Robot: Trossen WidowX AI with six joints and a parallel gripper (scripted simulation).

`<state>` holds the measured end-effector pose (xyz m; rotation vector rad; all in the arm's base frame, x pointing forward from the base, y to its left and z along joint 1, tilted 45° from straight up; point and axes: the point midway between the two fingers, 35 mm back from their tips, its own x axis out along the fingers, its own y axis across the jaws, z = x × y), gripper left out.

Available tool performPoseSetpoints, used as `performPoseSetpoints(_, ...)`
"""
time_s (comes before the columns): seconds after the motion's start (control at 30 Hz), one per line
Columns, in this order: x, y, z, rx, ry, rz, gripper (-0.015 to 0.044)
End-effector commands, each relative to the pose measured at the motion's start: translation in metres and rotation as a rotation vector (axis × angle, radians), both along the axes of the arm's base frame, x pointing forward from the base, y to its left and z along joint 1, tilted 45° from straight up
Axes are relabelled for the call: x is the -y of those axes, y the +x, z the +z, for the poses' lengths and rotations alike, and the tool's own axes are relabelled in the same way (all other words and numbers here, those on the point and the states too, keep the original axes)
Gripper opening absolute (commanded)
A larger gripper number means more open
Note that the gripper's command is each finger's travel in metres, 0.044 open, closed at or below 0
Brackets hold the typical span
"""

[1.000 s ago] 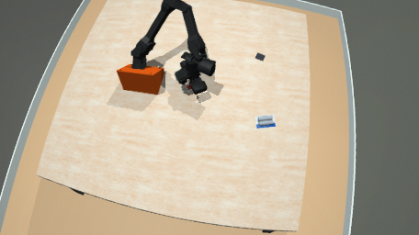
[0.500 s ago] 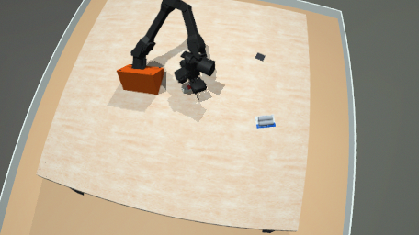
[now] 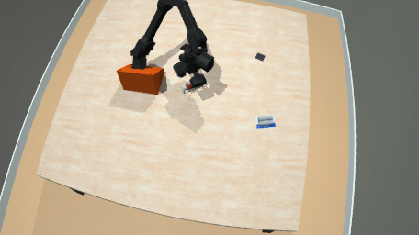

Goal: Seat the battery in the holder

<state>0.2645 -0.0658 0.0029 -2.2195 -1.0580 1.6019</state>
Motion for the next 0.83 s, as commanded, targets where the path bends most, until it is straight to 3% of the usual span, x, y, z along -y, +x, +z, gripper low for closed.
performPoseSetpoints(0.0, 0.0217, -0.0034, 0.0223, 0.013, -0.014, 0.0, 0.0423)
performPoseSetpoints(0.8, 0.0229, -0.0043, 0.0232, 0.013, -0.014, 0.001, 0.044)
